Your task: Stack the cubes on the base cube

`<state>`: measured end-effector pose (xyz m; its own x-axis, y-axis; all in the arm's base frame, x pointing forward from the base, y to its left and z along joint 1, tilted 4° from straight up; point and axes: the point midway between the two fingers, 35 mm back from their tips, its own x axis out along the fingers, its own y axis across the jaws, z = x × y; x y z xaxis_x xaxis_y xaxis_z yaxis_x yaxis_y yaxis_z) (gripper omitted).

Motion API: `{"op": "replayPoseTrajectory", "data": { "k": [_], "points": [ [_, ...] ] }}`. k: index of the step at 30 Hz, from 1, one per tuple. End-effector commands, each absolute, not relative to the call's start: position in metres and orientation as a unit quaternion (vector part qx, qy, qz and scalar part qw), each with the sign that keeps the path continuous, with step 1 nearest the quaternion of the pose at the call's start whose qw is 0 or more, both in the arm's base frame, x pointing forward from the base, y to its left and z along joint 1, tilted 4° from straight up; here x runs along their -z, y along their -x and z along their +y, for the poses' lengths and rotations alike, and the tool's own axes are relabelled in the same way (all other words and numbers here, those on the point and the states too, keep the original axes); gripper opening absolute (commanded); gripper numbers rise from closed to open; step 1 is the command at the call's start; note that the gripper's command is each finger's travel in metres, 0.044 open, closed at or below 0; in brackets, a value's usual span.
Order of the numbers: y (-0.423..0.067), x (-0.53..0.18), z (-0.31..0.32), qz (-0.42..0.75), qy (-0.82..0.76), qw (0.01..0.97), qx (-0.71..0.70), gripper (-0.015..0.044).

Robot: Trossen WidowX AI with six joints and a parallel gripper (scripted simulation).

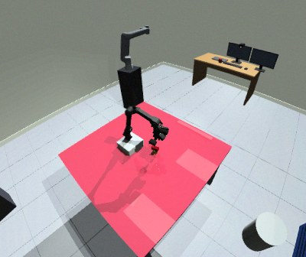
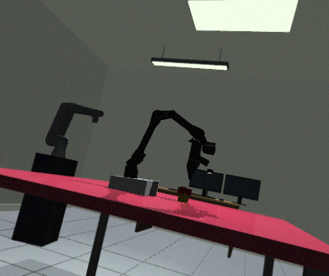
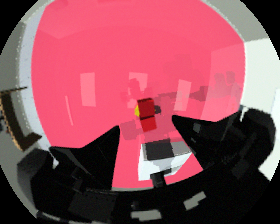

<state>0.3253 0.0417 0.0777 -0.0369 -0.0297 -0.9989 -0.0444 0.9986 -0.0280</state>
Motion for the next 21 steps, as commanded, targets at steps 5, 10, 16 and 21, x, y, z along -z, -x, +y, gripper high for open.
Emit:
{"op": "replayPoseTrajectory", "data": {
  "k": [5, 10, 16, 21],
  "points": [
    [-0.287, -0.079, 0.146, 0.721, 0.029, 0.692, -0.016, 0.0400],
    [-0.282, -0.079, 0.155, 0.721, 0.028, 0.692, -0.016, 0.0400],
    [-0.282, -0.079, 0.155, 0.721, 0.028, 0.692, -0.016, 0.0400],
    [-0.282, -0.079, 0.155, 0.721, 0.028, 0.692, -0.016, 0.0400]
  ]
}}
